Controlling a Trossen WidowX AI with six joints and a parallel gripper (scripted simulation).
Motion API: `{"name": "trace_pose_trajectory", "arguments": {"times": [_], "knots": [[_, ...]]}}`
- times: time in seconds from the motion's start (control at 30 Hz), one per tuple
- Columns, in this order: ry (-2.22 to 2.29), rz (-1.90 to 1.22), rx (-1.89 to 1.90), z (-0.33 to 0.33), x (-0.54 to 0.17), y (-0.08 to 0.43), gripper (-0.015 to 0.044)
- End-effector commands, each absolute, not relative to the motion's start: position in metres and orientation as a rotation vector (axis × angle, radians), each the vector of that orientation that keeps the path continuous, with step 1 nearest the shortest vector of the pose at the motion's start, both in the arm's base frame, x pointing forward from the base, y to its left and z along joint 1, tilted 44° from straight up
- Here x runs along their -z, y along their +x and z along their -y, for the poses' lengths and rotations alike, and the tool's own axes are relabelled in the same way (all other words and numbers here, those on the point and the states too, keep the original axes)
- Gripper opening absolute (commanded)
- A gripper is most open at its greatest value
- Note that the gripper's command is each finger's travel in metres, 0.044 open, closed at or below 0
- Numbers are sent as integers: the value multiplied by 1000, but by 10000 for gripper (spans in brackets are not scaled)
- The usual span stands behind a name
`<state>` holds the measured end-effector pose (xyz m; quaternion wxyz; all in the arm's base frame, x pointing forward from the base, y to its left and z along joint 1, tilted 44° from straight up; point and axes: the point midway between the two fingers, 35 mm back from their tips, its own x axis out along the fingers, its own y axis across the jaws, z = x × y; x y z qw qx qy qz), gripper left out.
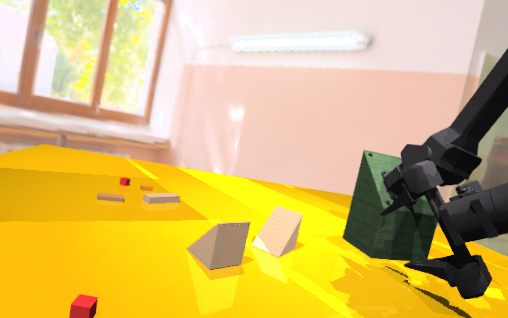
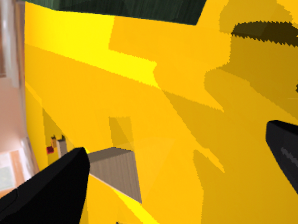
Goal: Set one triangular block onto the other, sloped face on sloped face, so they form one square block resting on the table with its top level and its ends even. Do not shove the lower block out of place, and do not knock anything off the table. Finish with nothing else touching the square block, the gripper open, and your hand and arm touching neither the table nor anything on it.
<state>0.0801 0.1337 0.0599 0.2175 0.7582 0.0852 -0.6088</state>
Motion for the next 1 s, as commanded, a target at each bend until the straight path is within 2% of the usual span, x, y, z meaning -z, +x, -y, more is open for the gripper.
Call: {"name": "trace_pose_trajectory", "arguments": {"times": [0.0, 0.1, 0.23, 0.37, 0.47, 0.6, 0.8, 0.97], "knots": [[2112, -218, 1704, -134, -60, 81, 426], [2263, 72, 1948, -140, -61, 88, 440], [2415, 721, 2321, -150, -63, 105, 440], [2365, 1568, 2578, -160, -66, 132, 440], [2117, 2323, 2638, -165, -68, 158, 440], [1396, 3362, 2431, -164, -72, 198, 440], [591, 4007, 1978, -151, -71, 236, 440], [-438, 4331, 1298, -133, -71, 271, 440]]}}
